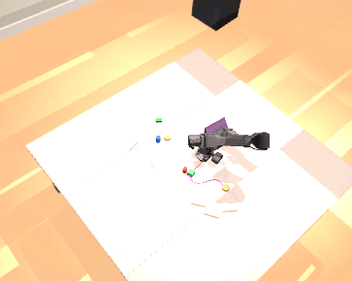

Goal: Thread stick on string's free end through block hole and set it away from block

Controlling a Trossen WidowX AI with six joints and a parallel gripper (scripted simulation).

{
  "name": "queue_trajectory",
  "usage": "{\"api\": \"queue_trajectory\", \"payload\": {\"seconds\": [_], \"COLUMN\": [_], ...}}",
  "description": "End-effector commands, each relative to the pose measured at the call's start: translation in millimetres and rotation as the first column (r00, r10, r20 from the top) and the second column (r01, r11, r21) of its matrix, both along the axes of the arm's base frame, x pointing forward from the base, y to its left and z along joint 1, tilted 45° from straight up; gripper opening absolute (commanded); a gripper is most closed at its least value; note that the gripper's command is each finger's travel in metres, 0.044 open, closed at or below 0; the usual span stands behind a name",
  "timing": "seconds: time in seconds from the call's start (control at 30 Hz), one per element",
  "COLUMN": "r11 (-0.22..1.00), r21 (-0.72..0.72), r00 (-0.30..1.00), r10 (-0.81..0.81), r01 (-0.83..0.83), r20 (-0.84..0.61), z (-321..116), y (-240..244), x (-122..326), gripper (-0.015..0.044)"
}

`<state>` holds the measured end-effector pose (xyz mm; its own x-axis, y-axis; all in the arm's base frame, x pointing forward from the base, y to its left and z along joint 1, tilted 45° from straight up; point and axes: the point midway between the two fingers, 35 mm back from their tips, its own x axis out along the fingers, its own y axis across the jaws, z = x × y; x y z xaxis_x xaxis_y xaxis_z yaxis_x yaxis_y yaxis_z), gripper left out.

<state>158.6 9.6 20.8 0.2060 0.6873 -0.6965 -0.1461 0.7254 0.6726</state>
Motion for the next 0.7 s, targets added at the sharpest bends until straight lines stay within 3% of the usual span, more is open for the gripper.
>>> {"api": "queue_trajectory", "payload": {"seconds": [0.0, 0.13, 0.4, 0.67], "r11": [1.000, 1.000, 1.000, 1.000], "r21": [-0.009, -0.009, -0.005, 0.017], "r00": [1.000, 1.000, 1.000, 1.000], "r10": [-0.003, -0.003, -0.005, -0.009], "r01": [0.003, 0.003, 0.005, 0.009], "r20": [-0.003, -0.003, -0.002, -0.007], "z": [-3, -3, 5, 59], "y": [2, 2, -6, -52], "x": [-2, -2, -1, -17], "gripper": [0.0000, 0.0000, 0.0210, 0.0210]}}
